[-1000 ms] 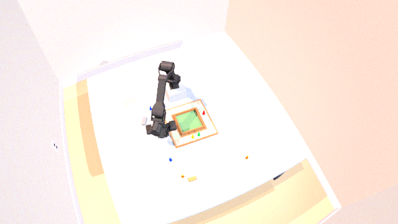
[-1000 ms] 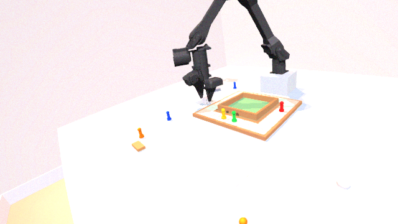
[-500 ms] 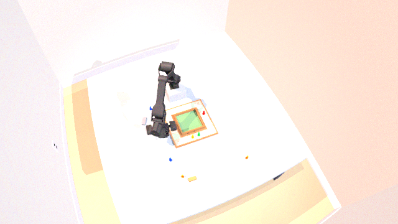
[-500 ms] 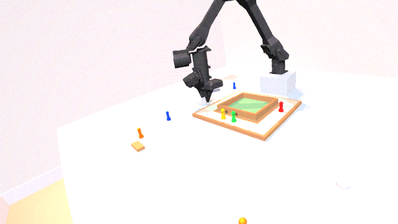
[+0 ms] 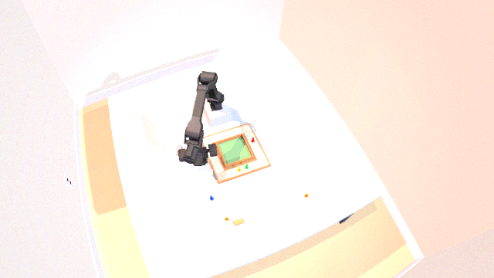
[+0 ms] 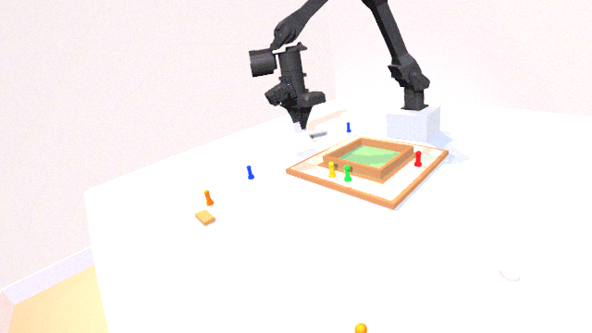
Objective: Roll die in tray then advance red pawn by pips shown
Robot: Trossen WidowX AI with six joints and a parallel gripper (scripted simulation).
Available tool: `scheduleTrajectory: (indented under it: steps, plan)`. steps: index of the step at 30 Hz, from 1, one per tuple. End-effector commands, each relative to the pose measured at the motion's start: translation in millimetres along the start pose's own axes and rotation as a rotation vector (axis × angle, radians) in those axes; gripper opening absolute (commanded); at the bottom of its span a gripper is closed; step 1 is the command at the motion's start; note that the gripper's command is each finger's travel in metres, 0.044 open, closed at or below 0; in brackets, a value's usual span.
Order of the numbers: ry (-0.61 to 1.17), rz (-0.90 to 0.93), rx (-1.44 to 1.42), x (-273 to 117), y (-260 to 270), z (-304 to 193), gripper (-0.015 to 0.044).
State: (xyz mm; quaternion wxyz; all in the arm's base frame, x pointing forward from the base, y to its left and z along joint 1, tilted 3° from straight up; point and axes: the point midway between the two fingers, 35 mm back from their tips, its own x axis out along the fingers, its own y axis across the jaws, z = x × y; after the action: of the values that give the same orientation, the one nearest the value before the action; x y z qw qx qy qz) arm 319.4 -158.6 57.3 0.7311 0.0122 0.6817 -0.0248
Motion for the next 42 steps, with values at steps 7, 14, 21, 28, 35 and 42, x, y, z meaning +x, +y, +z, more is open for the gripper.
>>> scheduleTrajectory:
  steps: [7,14,21,28,35,42]
  plan:
    - [-0.012,0.0,-0.004,-56.3,-1.8,-3.0,0.0]
    - [-0.012,0.002,-0.027,-51.3,26.4,-2.0,0.0]
    - [-0.01,0.005,-0.063,-43.5,69.0,-5.7,0.0]
    - [-0.01,0.008,-0.1,-35.5,109.2,-15.4,0.0]
    - [-0.009,0.011,-0.136,-27.3,146.0,-30.4,0.0]
    - [-0.009,0.014,-0.172,-18.8,178.8,-50.1,0.0]
